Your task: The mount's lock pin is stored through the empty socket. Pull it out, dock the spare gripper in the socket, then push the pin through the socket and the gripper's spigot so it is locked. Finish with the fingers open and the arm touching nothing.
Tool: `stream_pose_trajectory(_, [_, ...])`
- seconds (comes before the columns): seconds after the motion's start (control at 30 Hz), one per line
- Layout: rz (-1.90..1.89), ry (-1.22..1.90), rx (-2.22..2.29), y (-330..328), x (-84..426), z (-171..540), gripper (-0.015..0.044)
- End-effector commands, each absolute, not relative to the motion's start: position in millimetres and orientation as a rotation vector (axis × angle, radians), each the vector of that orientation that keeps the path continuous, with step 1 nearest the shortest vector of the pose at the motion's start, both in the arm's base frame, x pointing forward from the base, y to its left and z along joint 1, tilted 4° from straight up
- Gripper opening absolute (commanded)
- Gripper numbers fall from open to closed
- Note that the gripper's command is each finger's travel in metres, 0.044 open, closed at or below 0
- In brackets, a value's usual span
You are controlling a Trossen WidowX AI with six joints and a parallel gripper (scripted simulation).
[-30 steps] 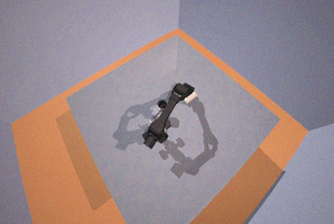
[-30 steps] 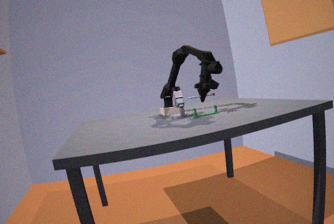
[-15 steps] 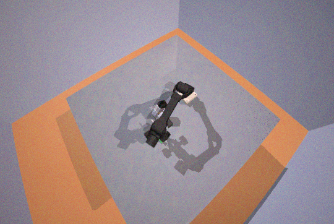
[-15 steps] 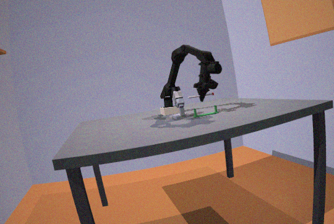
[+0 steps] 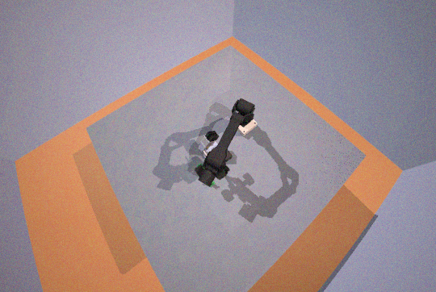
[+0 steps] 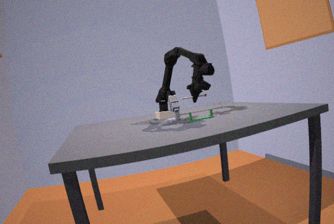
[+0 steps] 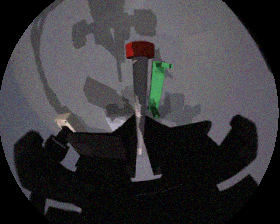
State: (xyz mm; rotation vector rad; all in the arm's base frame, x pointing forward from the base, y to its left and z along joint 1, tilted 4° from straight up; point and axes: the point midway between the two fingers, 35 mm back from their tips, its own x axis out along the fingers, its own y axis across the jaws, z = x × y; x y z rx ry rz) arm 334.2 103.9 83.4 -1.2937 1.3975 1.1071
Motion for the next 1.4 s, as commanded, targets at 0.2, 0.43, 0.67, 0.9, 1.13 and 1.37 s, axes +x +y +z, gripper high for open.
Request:
stream_pose_trajectory(0.2, [1.109, 1.390, -1.289, 104.4, 310.2, 92.3, 0.0000])
stream_pose_trajectory(0.43, [1.111, 1.390, -1.288, 106.2, 310.4, 73.6, 0.0000])
stream_pose_trajectory(0.67, [1.115, 1.390, -1.287, 108.2, 308.5, 44.6, 0.0000])
stream_pose_trajectory(0.9, [1.108, 1.384, -1.289, 107.8, 307.4, 37.9, 0.0000])
stream_pose_trajectory(1.13, [1.108, 1.383, -1.288, 103.0, 308.2, 42.6, 0.0000])
stream_pose_trajectory(1.37, [1.109, 1.385, -1.287, 98.4, 306.0, 42.0, 0.0000])
